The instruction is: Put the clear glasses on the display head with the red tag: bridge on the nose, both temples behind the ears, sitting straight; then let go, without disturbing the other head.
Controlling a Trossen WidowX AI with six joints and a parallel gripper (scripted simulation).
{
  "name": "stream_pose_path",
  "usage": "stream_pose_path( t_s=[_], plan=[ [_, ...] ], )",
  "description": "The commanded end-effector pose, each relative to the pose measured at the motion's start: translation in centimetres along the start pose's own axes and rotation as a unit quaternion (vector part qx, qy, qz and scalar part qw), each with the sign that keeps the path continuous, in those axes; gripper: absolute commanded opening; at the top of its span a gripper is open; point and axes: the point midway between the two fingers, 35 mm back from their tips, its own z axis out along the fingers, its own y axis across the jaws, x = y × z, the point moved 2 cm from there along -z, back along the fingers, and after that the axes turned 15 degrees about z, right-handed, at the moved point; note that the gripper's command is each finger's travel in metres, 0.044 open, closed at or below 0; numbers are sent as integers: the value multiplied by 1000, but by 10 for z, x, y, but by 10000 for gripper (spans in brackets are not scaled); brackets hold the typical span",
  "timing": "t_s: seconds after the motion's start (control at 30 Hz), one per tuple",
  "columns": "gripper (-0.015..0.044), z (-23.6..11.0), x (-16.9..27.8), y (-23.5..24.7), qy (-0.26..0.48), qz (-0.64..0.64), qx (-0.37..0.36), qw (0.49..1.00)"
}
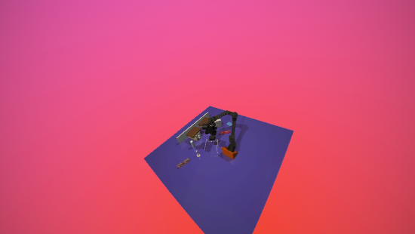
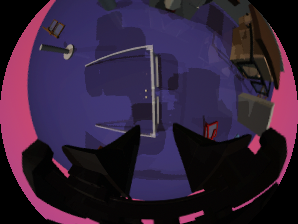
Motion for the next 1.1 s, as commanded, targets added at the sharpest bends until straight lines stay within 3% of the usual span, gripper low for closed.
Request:
stream_pose_path(
  t_s=[0.0,0.1,0.2,1.07],
  plan=[
    [200,1,0,1,0,-3,1,1000],
    [200,-6,3,3,1,6,-2,1000],
    [140,-6,3,3,1,6,-2,1000],
    [140,25,1,4,0,6,-3,1000]
  ],
)
